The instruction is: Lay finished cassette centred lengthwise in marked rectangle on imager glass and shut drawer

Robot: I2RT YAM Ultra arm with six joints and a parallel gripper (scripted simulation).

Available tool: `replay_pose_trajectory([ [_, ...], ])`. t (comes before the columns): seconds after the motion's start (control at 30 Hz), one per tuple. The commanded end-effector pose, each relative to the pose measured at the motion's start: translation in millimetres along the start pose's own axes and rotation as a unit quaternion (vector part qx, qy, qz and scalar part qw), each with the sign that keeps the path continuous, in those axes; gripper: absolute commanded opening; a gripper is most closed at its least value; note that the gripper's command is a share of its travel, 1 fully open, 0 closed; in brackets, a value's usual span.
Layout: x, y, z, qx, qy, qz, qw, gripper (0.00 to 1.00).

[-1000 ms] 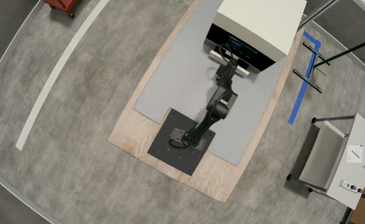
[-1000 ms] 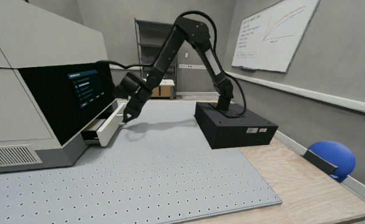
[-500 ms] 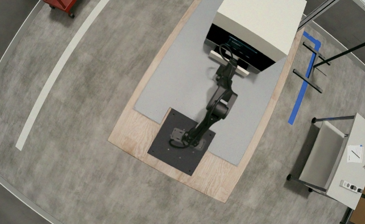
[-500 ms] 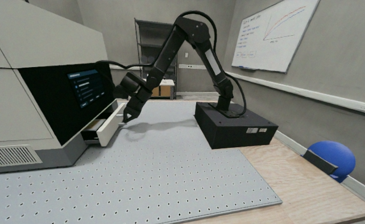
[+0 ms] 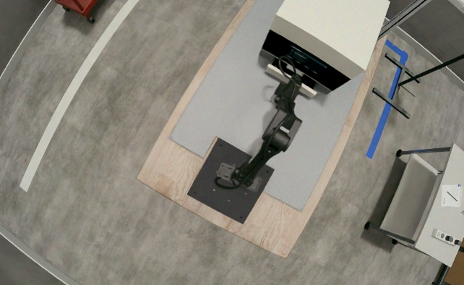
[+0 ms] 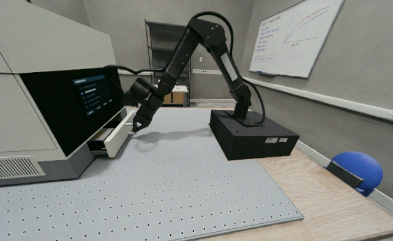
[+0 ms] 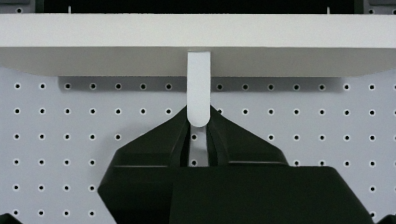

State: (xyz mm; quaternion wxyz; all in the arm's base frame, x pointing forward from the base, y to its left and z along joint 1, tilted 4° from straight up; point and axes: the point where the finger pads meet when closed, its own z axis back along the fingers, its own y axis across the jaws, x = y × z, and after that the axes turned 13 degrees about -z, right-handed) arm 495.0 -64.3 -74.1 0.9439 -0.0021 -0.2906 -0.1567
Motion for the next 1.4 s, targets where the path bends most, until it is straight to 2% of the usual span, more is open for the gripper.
replay_pose_trajectory([
  [0.0,3,-2,-6.3,0.010,-0.040,-0.001,0.999,0.00],
  [0.07,6,-2,-7.7,0.016,-0.067,0.000,0.998,0.00],
  [0.13,8,-2,-9.3,0.016,-0.067,-0.001,0.998,0.00],
  [0.17,14,-1,-9.6,0.016,-0.073,-0.002,0.997,0.00],
  [0.2,31,2,-8.5,0.019,-0.089,-0.002,0.996,0.00],
  [1.37,62,9,-31.4,0.018,-0.089,-0.003,0.996,0.00],
])
